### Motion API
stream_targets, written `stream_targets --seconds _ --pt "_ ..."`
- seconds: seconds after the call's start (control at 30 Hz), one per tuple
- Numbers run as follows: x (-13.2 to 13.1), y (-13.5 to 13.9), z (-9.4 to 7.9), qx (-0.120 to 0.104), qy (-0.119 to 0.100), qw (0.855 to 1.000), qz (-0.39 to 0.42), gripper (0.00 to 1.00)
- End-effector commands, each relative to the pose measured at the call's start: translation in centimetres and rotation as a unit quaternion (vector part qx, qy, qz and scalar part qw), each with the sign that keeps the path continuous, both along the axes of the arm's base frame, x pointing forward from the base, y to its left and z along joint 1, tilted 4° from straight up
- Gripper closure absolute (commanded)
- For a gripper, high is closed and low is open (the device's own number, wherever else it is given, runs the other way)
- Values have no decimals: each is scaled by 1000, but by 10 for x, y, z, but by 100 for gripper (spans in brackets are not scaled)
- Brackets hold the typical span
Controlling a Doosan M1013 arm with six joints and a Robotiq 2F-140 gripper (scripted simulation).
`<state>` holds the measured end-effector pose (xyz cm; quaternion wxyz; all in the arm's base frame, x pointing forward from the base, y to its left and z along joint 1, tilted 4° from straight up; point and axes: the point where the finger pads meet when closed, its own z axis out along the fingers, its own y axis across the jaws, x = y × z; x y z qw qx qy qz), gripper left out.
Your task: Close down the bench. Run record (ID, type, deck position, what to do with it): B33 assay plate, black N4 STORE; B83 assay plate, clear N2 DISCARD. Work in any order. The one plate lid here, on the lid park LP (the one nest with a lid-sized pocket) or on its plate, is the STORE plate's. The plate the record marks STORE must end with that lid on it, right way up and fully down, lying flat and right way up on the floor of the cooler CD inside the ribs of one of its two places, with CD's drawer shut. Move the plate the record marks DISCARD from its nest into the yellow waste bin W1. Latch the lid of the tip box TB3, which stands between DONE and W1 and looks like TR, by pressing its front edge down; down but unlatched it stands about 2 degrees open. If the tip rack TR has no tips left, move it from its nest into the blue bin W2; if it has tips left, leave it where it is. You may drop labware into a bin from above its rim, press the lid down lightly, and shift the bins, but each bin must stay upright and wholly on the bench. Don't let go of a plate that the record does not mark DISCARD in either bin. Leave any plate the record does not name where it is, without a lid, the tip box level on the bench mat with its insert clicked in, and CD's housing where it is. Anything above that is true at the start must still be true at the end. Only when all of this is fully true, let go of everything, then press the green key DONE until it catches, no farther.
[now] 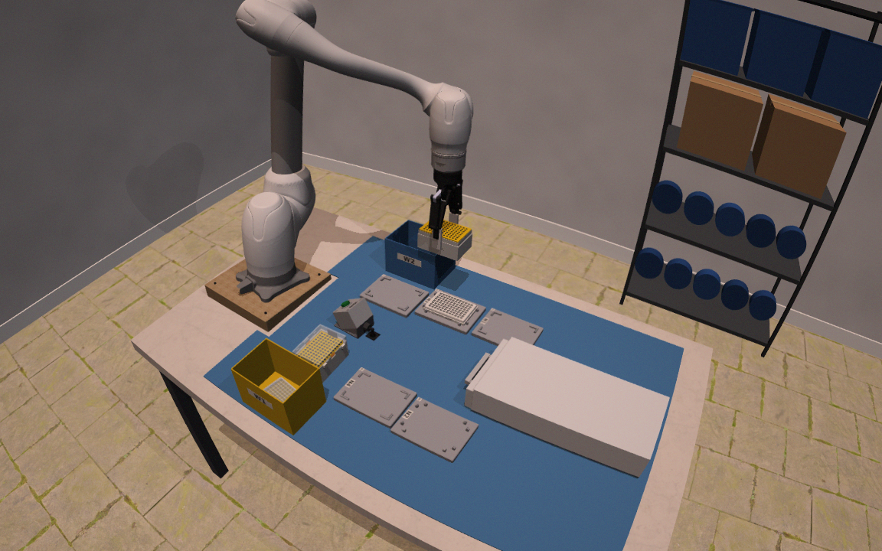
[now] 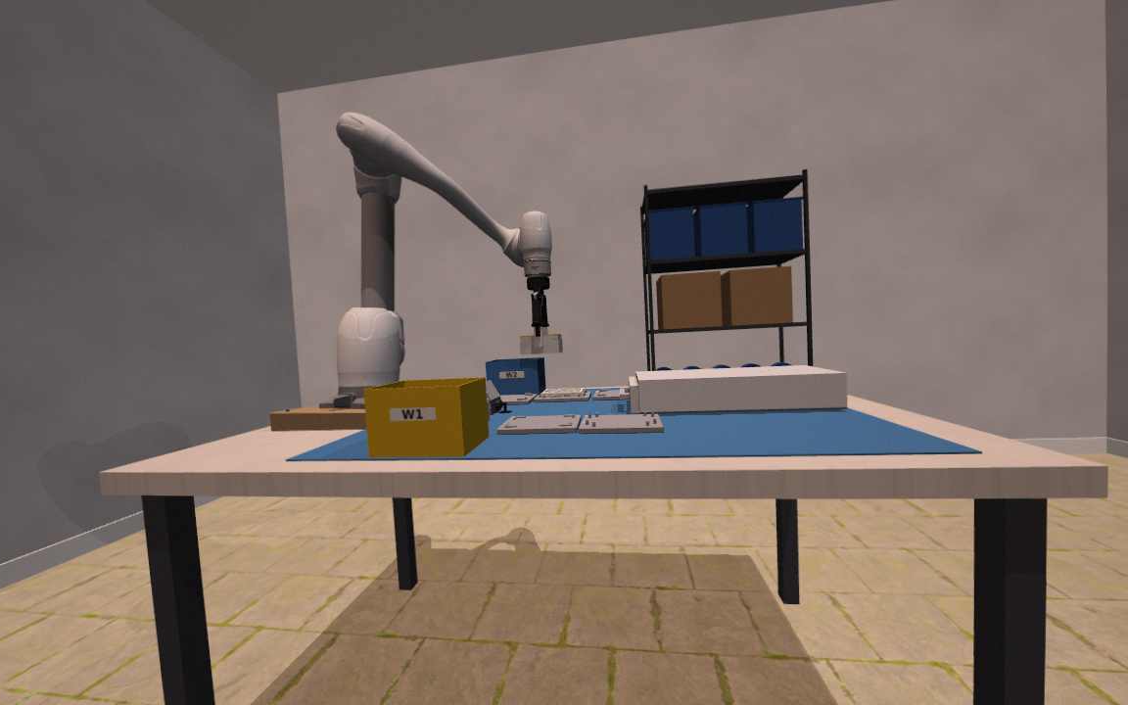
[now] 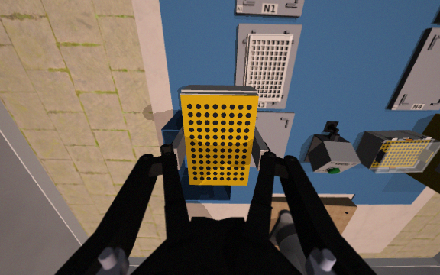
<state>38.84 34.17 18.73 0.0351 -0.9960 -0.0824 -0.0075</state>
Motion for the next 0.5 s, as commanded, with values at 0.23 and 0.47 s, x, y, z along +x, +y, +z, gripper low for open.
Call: stream_targets --seconds 0.23,0.47 --pt "-27 5 0 0 0 1000 0 100" --pt "-40 7 0 0 0 1000 0 100"
